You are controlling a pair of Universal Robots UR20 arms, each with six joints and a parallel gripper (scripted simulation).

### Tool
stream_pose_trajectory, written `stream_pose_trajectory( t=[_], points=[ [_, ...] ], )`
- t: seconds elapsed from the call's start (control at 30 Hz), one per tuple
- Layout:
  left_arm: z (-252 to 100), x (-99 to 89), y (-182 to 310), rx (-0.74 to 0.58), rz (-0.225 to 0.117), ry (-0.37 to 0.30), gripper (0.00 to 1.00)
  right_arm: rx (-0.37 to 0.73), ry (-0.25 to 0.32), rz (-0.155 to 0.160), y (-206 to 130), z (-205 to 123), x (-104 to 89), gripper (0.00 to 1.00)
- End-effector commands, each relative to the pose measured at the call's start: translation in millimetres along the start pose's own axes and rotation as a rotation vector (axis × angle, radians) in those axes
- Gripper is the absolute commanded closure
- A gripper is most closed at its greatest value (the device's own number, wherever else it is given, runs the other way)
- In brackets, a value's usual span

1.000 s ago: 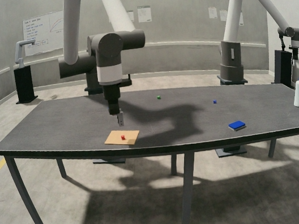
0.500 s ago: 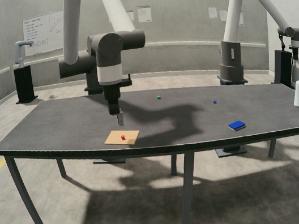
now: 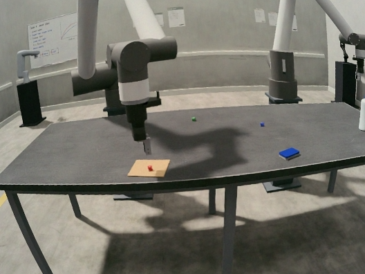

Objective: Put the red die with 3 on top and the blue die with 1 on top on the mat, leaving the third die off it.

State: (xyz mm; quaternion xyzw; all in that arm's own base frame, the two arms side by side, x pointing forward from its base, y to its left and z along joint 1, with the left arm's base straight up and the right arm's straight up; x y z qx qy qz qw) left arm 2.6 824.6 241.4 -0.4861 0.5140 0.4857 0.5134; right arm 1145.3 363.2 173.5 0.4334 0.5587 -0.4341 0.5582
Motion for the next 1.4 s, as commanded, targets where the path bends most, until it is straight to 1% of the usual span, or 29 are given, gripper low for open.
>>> stream_pose_trajectory(
  t=[0.0, 0.13, 0.57, 0.63, 1.0, 1.37],
  points=[
    [0.3, -0.5, 0.0, 0.000, 0.000, -0.001, 0.00, 0.000, 0.000, 0.001, 0.4, -0.1, 3.6, 0.36],
    [0.3, -0.5, 0.0, 0.000, 0.000, -0.001, 0.00, 0.000, 0.000, 0.001, 0.4, -0.1, 6.0, 0.36],
    [0.3, -0.5, 0.0, 0.000, 0.000, -0.001, 0.00, 0.000, 0.000, 0.001, 0.3, -0.4, 25.7, 0.36],
    [0.3, -0.5, 0.0, 0.000, 0.000, -0.001, 0.00, 0.000, 0.000, 0.001, 0.3, -0.4, 25.7, 0.36],
    [0.3, -0.5, 0.0, 0.000, 0.000, -0.001, 0.00, 0.000, 0.000, 0.001, 0.3, -0.6, 40.9, 0.36],
    [0.3, -0.5, 0.0, 0.000, 0.000, -0.001, 0.00, 0.000, 0.000, 0.001, 0.3, -0.7, 47.1, 0.36]
  ],
)
Point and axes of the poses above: on each arm, the point where the finger pads meet when closed, its own x axis out along the fingers, its own y axis across the jaws, z = x × y, the point moved 8 cm from there along -x, back along the fingers, and after that the axes turned 3 degrees about x, right-handed, at the moved point
